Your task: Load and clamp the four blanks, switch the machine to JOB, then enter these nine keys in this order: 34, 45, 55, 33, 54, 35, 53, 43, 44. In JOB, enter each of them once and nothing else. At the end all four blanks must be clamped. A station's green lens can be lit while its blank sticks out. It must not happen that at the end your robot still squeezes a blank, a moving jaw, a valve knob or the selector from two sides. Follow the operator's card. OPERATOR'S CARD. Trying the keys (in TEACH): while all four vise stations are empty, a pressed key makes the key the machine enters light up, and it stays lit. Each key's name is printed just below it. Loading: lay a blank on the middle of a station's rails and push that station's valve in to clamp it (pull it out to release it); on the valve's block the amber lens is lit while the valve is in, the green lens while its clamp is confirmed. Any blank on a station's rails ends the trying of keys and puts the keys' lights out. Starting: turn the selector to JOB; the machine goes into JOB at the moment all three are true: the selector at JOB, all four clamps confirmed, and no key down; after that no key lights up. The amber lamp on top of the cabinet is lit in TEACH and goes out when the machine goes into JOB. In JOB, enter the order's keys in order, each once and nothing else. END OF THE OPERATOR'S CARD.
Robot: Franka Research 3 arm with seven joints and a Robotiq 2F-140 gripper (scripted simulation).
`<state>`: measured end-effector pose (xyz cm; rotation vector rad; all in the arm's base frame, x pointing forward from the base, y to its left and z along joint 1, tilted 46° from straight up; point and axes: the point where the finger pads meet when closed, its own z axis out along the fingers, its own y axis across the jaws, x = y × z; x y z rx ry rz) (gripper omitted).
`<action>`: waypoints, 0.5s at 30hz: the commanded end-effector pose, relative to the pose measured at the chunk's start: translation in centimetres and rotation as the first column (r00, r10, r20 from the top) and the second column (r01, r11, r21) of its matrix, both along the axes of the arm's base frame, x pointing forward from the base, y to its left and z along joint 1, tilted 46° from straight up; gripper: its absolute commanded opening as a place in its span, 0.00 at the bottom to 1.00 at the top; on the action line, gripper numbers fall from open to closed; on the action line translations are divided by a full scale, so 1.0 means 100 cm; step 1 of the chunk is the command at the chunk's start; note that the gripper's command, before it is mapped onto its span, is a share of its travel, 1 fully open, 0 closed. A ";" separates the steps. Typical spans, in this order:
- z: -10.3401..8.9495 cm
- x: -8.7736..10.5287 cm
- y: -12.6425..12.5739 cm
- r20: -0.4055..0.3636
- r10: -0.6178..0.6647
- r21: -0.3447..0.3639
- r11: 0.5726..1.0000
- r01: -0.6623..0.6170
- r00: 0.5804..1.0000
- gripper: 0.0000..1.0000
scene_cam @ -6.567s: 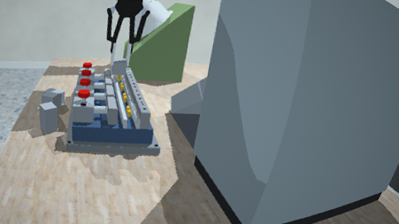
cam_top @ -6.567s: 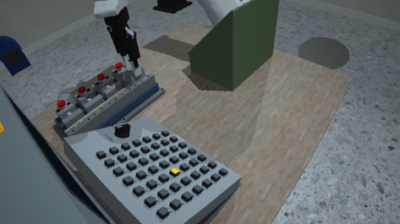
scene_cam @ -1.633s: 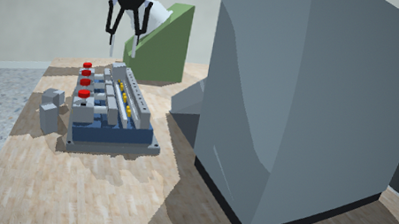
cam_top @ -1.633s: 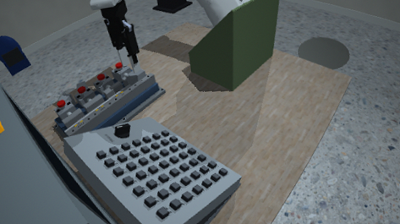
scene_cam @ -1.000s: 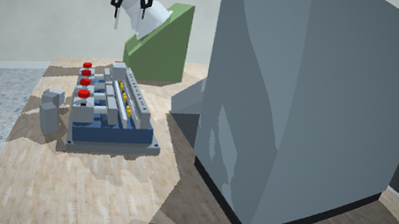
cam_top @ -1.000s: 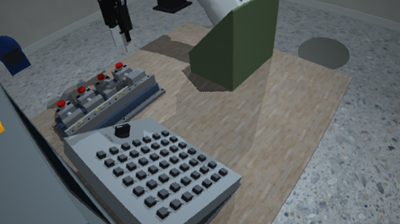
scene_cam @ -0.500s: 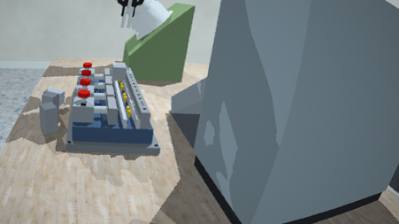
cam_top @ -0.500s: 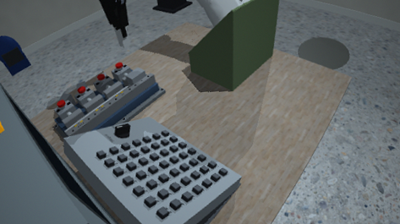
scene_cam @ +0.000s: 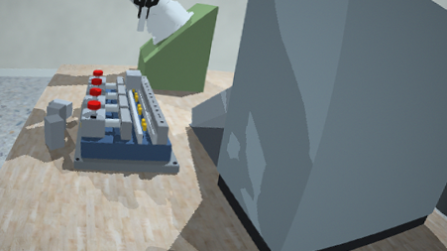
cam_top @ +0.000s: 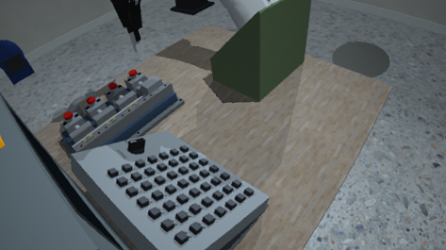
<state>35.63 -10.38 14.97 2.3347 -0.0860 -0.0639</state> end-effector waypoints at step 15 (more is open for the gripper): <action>0.007 0.001 -0.004 -0.002 0.004 0.002 1.000 -0.004 1.000 0.00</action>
